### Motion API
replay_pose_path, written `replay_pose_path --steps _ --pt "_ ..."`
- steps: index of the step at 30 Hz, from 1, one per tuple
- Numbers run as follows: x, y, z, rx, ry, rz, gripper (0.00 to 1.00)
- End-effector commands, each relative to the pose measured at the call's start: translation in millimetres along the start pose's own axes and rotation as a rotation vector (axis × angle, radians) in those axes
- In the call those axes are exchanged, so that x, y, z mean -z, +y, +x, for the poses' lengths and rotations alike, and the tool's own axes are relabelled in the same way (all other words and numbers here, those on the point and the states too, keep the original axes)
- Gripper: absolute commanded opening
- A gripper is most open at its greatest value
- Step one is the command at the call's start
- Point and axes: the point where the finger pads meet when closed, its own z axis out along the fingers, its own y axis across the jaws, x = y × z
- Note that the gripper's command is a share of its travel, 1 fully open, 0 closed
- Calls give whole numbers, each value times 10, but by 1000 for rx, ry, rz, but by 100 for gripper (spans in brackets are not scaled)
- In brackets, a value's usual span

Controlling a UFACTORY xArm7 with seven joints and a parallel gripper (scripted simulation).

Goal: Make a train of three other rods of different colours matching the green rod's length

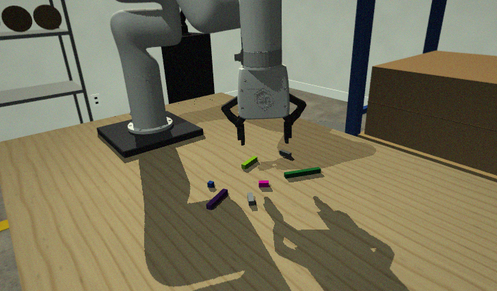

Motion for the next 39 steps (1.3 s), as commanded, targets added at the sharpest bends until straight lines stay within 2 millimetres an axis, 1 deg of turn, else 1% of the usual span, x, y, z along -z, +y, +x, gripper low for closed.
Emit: replay_pose_path --steps 1,13,15,17,25,29,39 --pt "10 71 37 -166 -17 15 100" --pt "6 214 160 -535 -19 12 100" --pt "6 214 160 -535 -19 12 100" --pt "4 256 198 -646 -20 11 100" --pt "1 335 273 -857 -21 9 100" --pt "1 347 285 -891 -22 8 100" --pt "1 347 286 -892 -22 8 100"
